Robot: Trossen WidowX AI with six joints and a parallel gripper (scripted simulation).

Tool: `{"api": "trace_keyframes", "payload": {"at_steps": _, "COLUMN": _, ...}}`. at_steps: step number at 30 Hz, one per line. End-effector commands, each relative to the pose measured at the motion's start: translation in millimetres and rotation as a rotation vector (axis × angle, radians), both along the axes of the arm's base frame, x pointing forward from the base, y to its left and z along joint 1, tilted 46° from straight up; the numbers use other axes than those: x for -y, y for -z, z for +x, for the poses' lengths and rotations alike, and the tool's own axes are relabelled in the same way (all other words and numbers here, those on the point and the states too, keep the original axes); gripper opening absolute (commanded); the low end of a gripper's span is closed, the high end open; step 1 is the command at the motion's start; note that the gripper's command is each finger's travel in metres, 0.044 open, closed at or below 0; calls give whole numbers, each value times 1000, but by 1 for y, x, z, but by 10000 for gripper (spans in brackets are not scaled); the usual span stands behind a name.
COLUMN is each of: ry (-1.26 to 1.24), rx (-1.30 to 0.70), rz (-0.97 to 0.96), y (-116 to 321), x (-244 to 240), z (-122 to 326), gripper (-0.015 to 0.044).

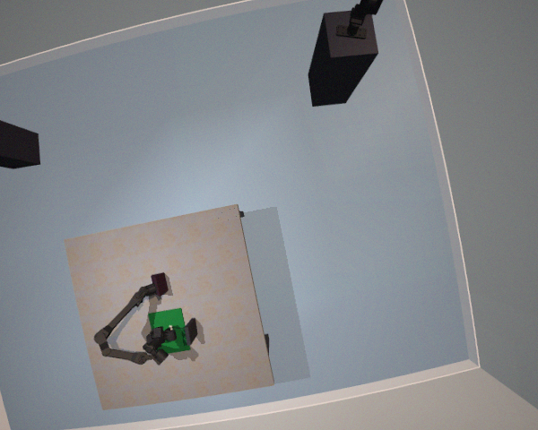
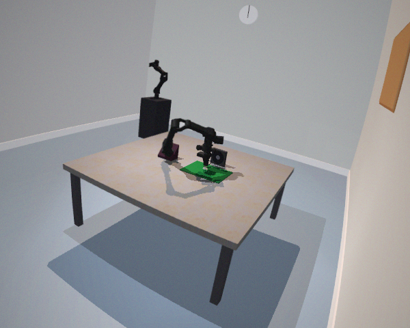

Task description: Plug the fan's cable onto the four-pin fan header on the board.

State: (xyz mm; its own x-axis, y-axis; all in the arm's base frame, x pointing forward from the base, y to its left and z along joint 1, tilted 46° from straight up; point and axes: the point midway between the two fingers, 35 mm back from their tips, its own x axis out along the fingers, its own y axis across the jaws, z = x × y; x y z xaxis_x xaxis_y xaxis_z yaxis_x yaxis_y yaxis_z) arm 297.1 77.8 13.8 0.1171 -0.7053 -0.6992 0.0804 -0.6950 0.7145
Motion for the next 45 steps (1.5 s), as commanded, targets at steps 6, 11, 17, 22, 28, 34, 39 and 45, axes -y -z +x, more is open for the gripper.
{"api": "trace_keyframes", "payload": {"at_steps": 6, "ry": -2, "rx": 0, "rz": -3, "y": -1, "x": 1, "z": 2, "gripper": 0}}
{"api": "trace_keyframes", "payload": {"at_steps": 11, "ry": -2, "rx": 0, "rz": -3, "y": 0, "x": 2, "z": 2, "gripper": 0}}
{"api": "trace_keyframes", "payload": {"at_steps": 17, "ry": -2, "rx": 0, "rz": -3, "y": 1, "x": 3, "z": 1, "gripper": 0}}
{"api": "trace_keyframes", "payload": {"at_steps": 22, "ry": -2, "rx": 0, "rz": -3, "y": 2, "x": 3, "z": 1, "gripper": 0}}
{"api": "trace_keyframes", "payload": {"at_steps": 28, "ry": -2, "rx": 0, "rz": -3, "y": 3, "x": 4, "z": 1, "gripper": 0}}
{"api": "trace_keyframes", "payload": {"at_steps": 34, "ry": -3, "rx": 0, "rz": -3, "y": 3, "x": 5, "z": 1, "gripper": 0}}
{"api": "trace_keyframes", "payload": {"at_steps": 39, "ry": -3, "rx": -1, "rz": -3, "y": 4, "x": 6, "z": 2, "gripper": 0}}
{"api": "trace_keyframes", "payload": {"at_steps": 45, "ry": -3, "rx": -1, "rz": -3, "y": 4, "x": 6, "z": 2, "gripper": 0}}
